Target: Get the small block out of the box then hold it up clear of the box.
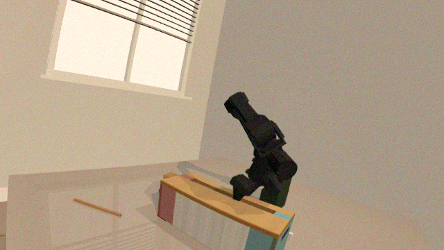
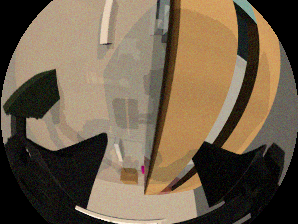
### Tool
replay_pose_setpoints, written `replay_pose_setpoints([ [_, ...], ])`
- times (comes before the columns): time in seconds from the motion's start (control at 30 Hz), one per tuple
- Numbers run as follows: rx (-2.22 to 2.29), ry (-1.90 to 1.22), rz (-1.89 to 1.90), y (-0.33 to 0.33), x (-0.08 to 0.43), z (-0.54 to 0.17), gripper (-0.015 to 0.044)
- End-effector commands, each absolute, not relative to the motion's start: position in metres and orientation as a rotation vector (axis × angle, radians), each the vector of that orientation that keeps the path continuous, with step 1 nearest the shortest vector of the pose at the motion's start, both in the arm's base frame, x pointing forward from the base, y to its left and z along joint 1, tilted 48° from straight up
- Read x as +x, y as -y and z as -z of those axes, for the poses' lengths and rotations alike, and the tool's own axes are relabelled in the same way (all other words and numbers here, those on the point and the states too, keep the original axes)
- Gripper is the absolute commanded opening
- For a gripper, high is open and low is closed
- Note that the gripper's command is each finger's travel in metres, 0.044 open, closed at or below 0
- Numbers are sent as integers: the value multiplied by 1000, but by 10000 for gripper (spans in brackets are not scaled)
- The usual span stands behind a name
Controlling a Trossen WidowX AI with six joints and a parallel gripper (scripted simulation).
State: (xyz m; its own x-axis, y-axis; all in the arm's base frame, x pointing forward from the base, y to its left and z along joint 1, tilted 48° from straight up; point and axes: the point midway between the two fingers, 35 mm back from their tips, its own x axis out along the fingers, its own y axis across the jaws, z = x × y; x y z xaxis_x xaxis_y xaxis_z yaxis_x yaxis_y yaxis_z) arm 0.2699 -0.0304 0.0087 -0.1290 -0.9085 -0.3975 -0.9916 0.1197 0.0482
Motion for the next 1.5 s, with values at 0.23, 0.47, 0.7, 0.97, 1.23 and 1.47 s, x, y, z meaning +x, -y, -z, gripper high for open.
replay_pose_setpoints([
  [0.23,-1878,-2134,-442,42,267,3,400],
  [0.47,-1870,-2132,-438,43,267,3,400],
  [0.7,-1870,-2134,-439,51,266,-5,400],
  [0.97,-1871,-2135,-438,60,266,-14,400],
  [1.23,-1871,-2135,-438,69,265,-23,400],
  [1.47,-1871,-2136,-438,76,265,-31,400],
])
